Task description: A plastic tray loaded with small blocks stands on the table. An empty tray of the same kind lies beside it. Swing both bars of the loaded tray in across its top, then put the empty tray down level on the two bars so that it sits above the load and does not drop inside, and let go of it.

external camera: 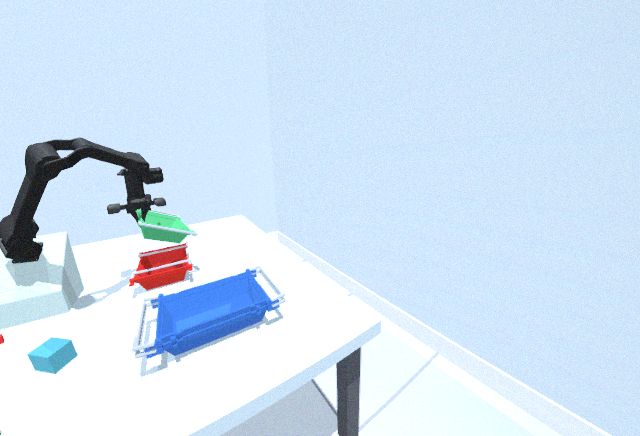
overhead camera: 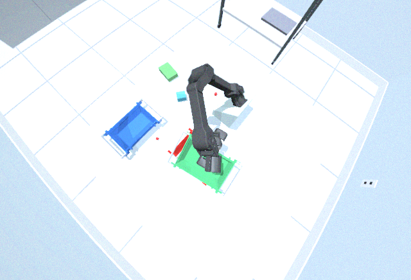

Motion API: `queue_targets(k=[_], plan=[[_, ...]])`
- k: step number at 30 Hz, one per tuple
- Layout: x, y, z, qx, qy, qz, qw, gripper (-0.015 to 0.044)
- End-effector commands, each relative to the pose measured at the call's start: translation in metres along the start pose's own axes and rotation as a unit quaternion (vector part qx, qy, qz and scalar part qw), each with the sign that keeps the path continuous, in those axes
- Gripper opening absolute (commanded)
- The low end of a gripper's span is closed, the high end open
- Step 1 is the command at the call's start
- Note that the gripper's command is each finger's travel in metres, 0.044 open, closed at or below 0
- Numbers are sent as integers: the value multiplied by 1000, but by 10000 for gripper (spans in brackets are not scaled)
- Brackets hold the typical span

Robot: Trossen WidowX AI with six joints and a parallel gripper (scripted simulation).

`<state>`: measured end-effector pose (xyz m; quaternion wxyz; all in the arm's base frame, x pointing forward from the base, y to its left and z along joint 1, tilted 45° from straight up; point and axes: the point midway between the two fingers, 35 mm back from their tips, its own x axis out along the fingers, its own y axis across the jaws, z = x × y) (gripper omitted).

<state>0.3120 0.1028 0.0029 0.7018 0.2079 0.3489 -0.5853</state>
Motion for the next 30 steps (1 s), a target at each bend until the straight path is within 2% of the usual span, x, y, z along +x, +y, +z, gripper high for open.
queue_targets(k=[1, 7, 30], plan=[[-5, 3, 21, 41, -6, 13, 999, 0], [0, 2, 45, 86, -14, 10, 996, 0], [0, 1, 46, 88, -15, 10, 996, 0]])
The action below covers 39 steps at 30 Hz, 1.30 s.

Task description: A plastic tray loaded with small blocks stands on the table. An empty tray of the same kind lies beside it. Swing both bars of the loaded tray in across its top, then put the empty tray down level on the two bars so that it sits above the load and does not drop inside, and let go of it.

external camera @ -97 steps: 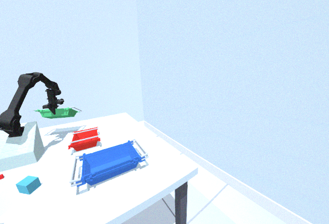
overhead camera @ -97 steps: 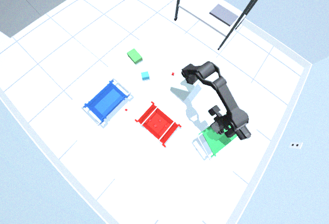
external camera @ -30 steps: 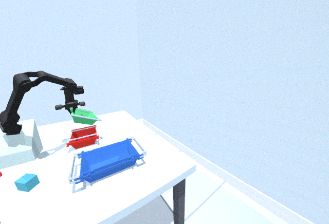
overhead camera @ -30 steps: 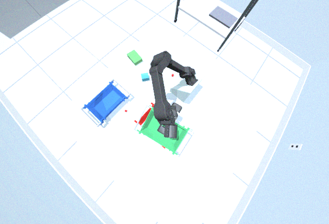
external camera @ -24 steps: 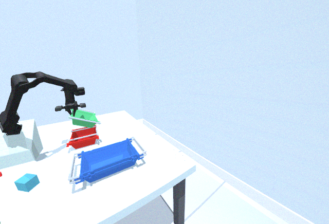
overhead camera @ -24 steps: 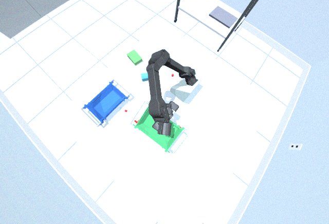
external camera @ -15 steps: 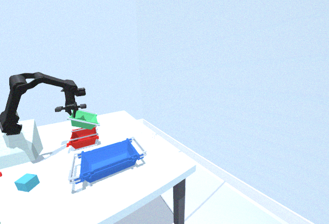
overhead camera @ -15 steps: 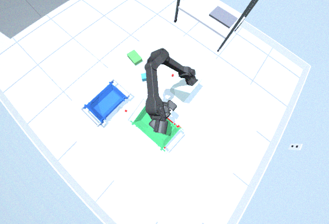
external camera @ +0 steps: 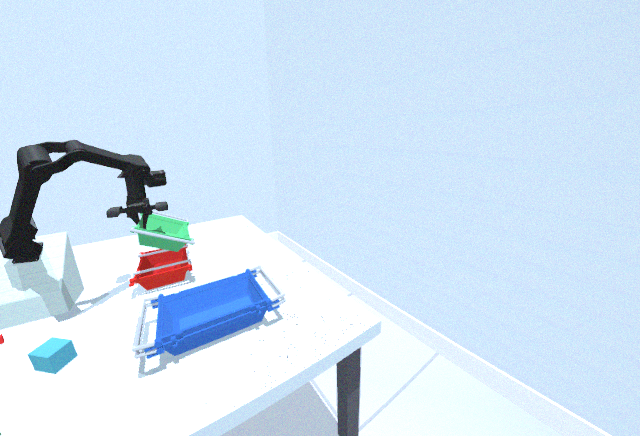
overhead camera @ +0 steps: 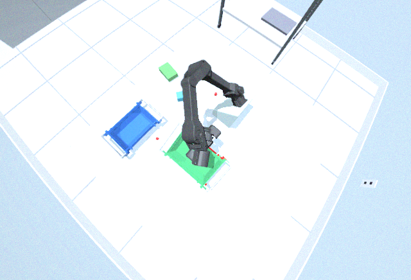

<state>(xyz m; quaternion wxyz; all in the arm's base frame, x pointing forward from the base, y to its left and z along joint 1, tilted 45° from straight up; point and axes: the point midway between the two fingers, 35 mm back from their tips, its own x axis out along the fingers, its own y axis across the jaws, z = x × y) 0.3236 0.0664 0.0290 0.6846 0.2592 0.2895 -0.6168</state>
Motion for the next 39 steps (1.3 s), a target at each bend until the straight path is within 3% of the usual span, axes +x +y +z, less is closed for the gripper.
queue_targets(k=[1, 26, 39], plan=[[-6, 2, 0, 3, -1, 12, 1000, 0], [-5, 1, 1, 3, -1, 12, 1000, 0], [18, 2, 0, 3, -1, 12, 1000, 0]])
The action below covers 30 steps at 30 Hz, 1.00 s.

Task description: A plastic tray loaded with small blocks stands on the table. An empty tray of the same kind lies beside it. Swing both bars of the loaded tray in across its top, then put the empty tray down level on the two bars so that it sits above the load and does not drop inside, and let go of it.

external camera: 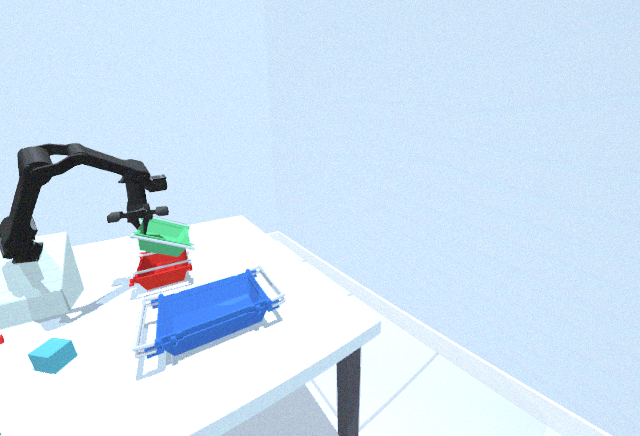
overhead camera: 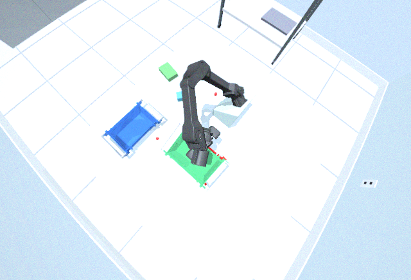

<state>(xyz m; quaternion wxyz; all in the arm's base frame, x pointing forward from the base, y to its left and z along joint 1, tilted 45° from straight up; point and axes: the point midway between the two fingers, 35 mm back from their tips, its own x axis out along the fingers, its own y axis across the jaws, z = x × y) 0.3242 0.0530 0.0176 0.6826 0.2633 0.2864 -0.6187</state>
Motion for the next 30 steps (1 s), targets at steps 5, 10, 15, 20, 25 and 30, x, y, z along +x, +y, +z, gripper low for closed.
queue_targets(k=[5, 10, 15, 20, 25, 30], plan=[[11, 3, -1, -3, -2, 12, 1000, 0], [22, 2, -1, -3, -2, 12, 1000, 0], [31, 1, 0, -3, -3, 12, 1000, 0], [32, -2, 1, -3, -3, 12, 1000, 0], [35, -5, 1, -3, -3, 12, 1000, 0], [40, -10, 1, -3, -3, 12, 1000, 0]])
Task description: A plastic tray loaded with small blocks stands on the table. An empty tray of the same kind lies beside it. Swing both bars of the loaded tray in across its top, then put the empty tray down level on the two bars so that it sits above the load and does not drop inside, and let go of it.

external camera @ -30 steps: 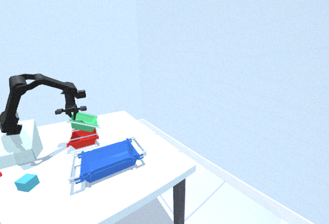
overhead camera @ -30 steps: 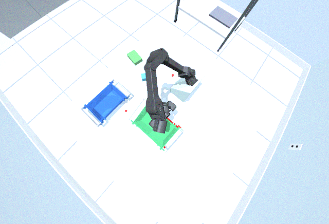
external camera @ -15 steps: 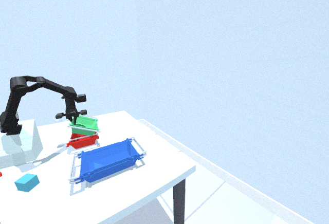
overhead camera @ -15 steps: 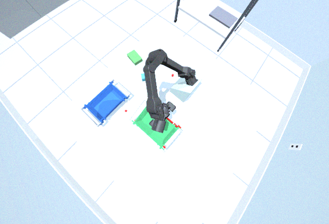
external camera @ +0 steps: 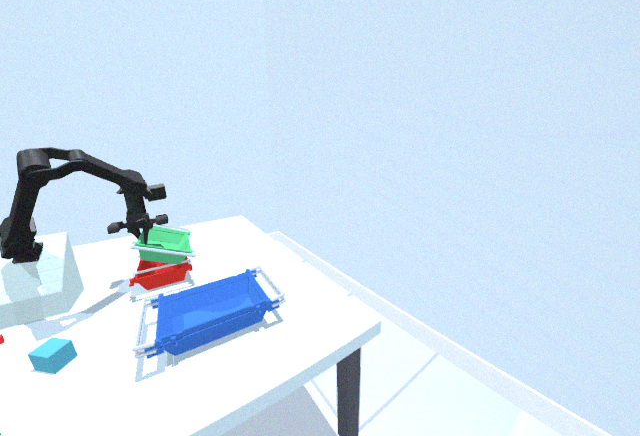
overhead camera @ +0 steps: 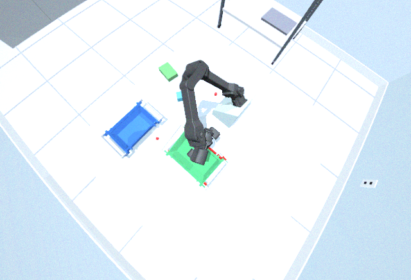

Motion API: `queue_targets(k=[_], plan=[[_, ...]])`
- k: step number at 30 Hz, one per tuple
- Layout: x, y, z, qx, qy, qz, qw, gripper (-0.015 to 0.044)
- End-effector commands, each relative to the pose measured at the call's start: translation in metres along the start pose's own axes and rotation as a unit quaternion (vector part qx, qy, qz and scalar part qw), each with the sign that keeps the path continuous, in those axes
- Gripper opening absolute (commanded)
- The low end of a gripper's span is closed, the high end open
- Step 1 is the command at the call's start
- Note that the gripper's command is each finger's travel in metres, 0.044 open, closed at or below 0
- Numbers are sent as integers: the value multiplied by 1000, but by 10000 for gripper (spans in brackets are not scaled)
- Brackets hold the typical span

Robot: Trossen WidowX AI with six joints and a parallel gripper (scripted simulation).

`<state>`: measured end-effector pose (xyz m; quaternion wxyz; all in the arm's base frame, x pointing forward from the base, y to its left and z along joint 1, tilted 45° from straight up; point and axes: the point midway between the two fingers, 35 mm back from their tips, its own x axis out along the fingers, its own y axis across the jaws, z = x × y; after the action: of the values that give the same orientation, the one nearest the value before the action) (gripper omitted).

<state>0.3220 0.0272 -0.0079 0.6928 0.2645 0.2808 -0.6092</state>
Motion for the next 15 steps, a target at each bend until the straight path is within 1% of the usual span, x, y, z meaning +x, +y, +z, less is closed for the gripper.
queue_targets(k=[1, 15], plan=[[5, -6, 1, -2, 0, -2, 1000, 0], [13, -11, 0, -2, 0, -3, 1000, 0]])
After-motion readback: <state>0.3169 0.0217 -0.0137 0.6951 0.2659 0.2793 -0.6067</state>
